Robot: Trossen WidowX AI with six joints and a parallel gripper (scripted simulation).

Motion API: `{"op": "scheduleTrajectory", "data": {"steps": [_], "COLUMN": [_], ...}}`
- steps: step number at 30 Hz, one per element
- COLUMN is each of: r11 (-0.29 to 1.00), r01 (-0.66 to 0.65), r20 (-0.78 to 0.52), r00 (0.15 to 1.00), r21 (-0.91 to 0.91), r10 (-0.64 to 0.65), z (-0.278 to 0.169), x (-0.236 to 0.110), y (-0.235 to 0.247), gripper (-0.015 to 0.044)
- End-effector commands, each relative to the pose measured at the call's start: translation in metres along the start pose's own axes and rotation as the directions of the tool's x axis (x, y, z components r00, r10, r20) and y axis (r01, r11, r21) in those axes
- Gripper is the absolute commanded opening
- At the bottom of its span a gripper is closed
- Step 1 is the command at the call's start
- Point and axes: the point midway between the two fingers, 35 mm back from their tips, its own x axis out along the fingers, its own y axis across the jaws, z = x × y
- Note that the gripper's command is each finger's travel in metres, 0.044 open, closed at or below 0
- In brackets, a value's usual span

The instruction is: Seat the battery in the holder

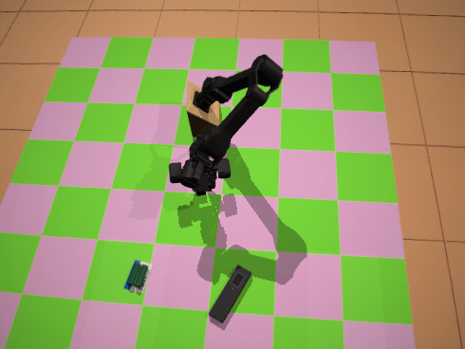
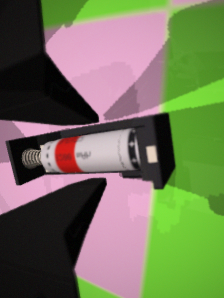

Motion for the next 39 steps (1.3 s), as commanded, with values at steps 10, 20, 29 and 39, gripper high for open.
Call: {"op": "scheduleTrajectory", "data": {"steps": [10,20,29,39], "r11": [1.0,1.0,1.0,1.0], "r01": [0.003,0.006,0.006,0.006], "r20": [0.006,0.005,0.005,0.005], "r00": [1.0,1.0,1.0,1.0], "r21": [-0.006,-0.005,-0.005,-0.005], "r10": [-0.003,-0.006,-0.006,-0.006], "z": [0.0,-0.004,-0.004,-0.004], "x": [-0.014,-0.084,-0.085,-0.085], "y": [-0.002,-0.009,-0.01,-0.01], "gripper": [0.0162,0.0398,0.044,0.044]}}
